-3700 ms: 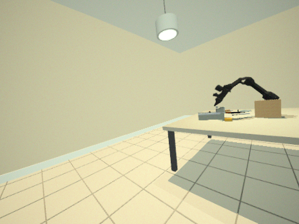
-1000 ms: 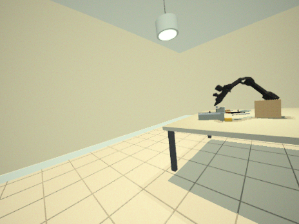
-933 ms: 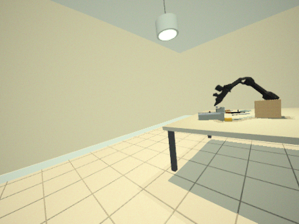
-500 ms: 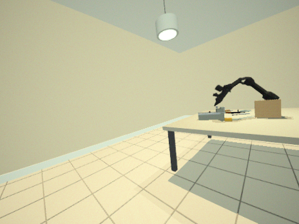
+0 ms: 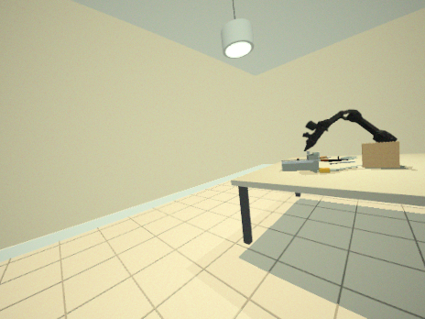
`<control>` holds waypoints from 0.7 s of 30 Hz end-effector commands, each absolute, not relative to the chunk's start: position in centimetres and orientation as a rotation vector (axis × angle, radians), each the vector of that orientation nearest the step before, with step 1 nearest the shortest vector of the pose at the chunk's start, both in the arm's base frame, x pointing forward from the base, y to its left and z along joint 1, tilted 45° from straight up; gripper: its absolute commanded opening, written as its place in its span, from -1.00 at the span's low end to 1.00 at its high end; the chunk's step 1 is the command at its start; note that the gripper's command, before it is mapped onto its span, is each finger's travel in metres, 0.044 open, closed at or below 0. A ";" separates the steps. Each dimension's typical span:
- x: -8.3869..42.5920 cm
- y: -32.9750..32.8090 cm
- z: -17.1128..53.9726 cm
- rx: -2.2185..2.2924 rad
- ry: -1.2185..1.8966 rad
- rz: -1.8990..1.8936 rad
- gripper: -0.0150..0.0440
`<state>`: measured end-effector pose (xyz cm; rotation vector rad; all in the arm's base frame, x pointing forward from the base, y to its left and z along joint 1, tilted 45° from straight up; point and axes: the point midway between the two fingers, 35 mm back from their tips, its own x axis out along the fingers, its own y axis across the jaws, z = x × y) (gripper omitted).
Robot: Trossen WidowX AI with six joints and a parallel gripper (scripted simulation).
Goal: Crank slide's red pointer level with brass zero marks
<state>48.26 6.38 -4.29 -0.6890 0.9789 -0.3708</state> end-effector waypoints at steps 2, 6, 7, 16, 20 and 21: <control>48.3 6.4 -4.3 -0.689 0.979 -0.371 0.84; 48.3 6.4 -4.3 -0.689 0.979 -0.371 0.91; 48.3 6.4 -4.3 -0.689 0.979 -0.371 0.82; 48.3 6.4 -4.3 -0.689 0.979 -0.371 0.02; 48.3 6.4 -4.3 -0.689 0.979 -0.371 -0.33; 48.3 6.4 -4.3 -0.689 0.979 -0.371 -0.42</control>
